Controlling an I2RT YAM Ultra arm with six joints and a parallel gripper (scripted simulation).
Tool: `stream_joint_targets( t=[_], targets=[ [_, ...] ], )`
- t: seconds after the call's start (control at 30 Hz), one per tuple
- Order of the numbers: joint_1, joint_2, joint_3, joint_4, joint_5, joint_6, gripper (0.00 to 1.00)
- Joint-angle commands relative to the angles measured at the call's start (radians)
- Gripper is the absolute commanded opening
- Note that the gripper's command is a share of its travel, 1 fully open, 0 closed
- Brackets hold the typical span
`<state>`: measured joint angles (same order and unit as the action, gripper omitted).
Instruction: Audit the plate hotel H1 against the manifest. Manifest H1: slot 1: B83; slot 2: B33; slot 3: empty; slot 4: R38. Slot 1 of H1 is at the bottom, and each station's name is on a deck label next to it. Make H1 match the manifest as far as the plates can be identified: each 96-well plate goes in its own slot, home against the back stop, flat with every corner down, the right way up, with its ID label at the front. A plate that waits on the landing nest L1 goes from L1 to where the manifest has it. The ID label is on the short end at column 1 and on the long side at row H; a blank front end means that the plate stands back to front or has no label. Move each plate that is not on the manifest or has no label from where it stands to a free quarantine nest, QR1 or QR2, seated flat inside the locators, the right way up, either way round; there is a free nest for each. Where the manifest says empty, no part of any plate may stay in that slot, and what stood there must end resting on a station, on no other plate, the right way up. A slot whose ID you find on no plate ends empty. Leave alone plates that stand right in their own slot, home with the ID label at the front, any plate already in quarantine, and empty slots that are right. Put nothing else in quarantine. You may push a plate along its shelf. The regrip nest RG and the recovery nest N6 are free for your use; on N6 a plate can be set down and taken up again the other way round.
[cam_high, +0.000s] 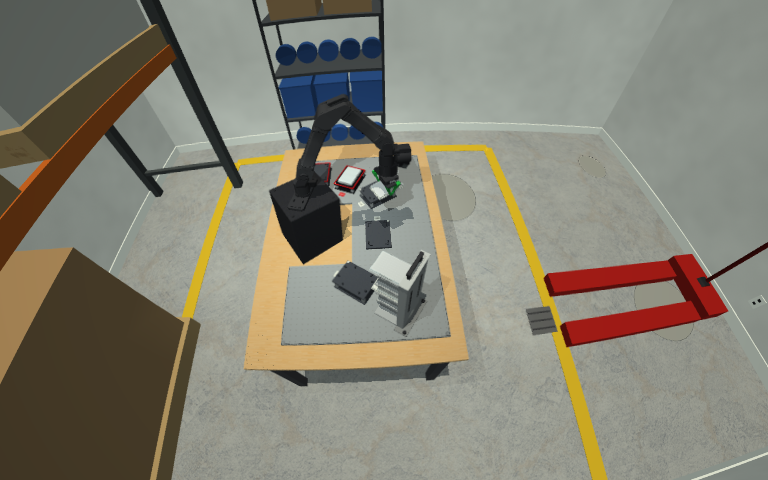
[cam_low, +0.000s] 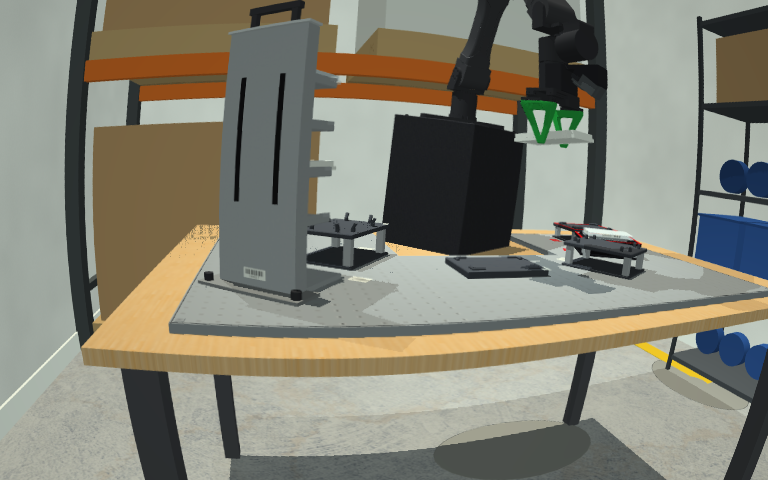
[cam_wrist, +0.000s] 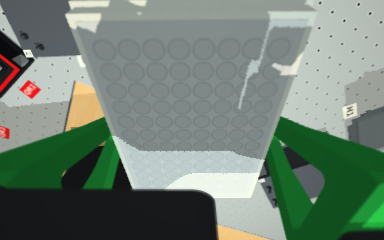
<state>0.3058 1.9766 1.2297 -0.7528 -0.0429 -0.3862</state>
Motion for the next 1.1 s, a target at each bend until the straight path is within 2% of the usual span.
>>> stream_joint_targets(
  t=[0.0, 0.17, 0.2, 0.27, 0.6, 0.63, 0.73, 0.8, 1.07],
  targets=[
    [0.033, 0.004, 0.041, -0.016, 0.004, 0.050, 0.86],
    [0.061, 0.007, 0.053, -0.017, 0.007, 0.078, 0.86],
    [0.070, -0.010, 0.058, -0.018, 0.007, 0.087, 0.86],
    [0.088, 0.025, 0.067, -0.020, 0.009, 0.105, 0.86],
    [0.175, 0.042, 0.122, -0.047, 0.017, 0.192, 0.86],
    [0.184, 0.018, 0.118, -0.037, 0.018, 0.184, 0.86],
    [0.193, 0.015, 0.113, -0.025, 0.019, 0.176, 0.86],
    [0.210, 0.009, 0.061, -0.014, 0.021, 0.148, 0.86],
    [0.282, -0.011, 0.032, -0.002, 0.025, 0.087, 0.86]
  ],
)
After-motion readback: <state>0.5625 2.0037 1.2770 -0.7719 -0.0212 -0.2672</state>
